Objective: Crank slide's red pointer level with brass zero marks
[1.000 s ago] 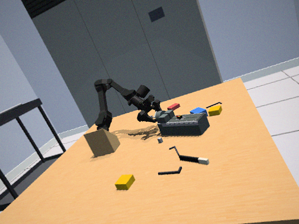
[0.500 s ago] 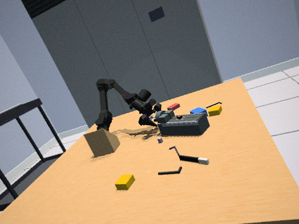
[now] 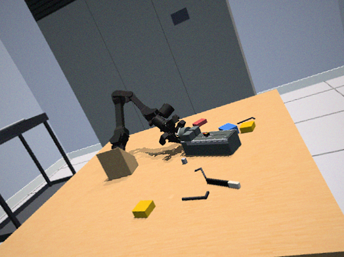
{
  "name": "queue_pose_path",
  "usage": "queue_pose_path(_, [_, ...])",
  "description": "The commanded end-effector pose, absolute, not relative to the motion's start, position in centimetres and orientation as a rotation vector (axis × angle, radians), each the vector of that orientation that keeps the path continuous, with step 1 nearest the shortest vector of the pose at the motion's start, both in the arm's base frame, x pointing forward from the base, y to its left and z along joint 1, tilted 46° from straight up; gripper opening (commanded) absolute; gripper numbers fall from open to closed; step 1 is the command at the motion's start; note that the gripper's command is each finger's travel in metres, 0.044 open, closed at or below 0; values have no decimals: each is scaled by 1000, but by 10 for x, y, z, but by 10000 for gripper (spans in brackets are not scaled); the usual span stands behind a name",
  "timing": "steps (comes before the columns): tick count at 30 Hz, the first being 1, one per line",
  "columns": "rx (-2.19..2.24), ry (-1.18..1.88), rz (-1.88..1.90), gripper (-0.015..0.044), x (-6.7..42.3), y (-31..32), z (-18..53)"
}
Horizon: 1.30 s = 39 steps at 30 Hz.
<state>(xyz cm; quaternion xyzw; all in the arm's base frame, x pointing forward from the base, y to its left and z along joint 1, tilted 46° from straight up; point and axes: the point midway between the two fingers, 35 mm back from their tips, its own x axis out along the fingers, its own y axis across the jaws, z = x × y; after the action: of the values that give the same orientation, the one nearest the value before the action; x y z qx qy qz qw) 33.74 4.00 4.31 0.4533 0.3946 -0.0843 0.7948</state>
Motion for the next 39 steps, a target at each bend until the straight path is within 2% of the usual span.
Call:
queue_pose_path(1, [976, 850, -186, 72, 336, 40, 42])
queue_pose_path(4, [976, 850, -186, 0, 336, 40, 42])
queue_pose_path(39, [976, 851, -186, 0, 332, 38, 28])
